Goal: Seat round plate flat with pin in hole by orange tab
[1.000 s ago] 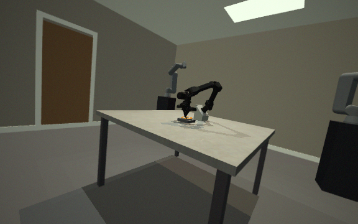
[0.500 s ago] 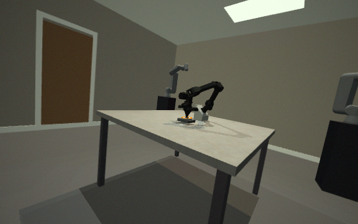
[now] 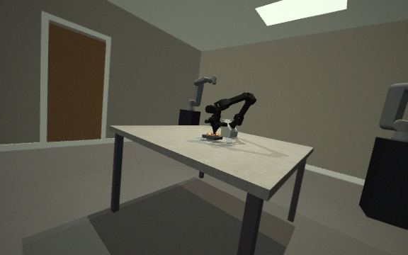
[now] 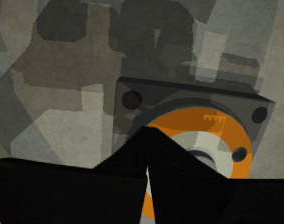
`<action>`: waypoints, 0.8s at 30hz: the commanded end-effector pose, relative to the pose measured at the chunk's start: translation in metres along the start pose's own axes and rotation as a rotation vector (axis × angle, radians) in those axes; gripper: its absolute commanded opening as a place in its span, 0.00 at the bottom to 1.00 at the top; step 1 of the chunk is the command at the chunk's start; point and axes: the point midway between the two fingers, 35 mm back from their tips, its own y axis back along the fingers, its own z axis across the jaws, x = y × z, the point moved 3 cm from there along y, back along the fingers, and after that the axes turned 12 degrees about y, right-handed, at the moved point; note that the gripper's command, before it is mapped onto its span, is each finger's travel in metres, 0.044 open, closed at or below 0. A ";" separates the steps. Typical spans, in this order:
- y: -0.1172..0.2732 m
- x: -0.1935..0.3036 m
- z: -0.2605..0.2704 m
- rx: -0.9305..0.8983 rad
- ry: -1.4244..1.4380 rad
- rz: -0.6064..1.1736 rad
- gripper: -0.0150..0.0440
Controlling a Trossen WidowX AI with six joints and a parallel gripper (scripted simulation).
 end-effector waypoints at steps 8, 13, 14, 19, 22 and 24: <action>-0.001 0.010 0.008 -0.007 -0.010 0.013 0.25; 0.000 0.012 0.011 -0.007 -0.010 0.013 0.25; 0.000 0.013 0.011 -0.007 -0.010 0.013 0.25; 0.000 0.015 0.013 -0.007 -0.010 0.013 0.25; 0.001 0.016 0.013 -0.007 -0.010 0.014 0.25; 0.001 0.017 0.014 -0.007 -0.010 0.014 0.25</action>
